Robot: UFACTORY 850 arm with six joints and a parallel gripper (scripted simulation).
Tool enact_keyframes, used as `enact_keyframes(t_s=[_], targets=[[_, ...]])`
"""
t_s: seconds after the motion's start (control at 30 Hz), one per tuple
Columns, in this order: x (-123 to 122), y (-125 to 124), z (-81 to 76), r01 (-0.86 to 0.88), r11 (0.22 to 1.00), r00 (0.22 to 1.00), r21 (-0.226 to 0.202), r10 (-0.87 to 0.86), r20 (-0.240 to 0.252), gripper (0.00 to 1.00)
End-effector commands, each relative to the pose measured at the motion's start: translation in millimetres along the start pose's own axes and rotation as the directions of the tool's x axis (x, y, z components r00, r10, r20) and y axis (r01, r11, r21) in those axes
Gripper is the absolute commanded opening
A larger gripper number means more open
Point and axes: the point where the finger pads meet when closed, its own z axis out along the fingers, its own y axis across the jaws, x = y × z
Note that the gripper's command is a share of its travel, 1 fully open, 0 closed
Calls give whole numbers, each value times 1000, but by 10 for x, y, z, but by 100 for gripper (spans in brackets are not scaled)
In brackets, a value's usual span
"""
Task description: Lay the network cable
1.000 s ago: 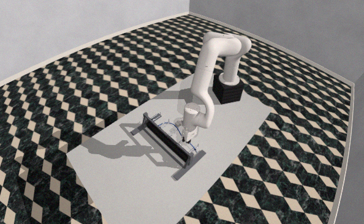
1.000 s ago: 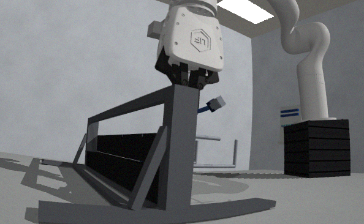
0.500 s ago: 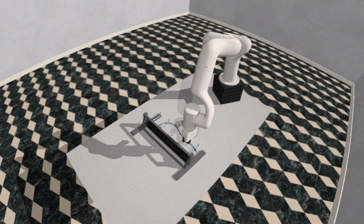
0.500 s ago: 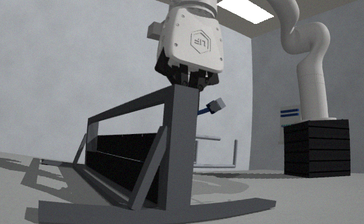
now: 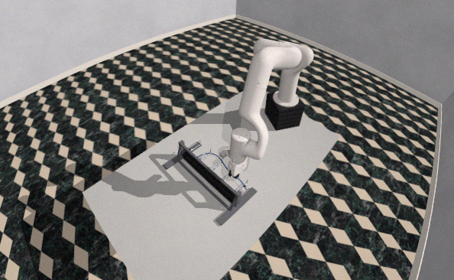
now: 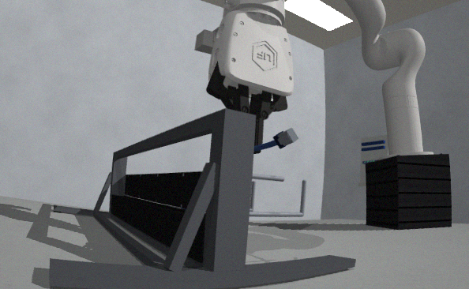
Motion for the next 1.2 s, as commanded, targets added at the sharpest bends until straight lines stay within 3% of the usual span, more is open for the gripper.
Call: enact_keyframes(t_s=[0.0,0.63,1.17], targets=[[-3,33,-13,0,1000,1000,3,0,1,0],[-3,272,-12,0,1000,1000,3,0,1,0],[-3,296,-11,0,1000,1000,3,0,1,0]])
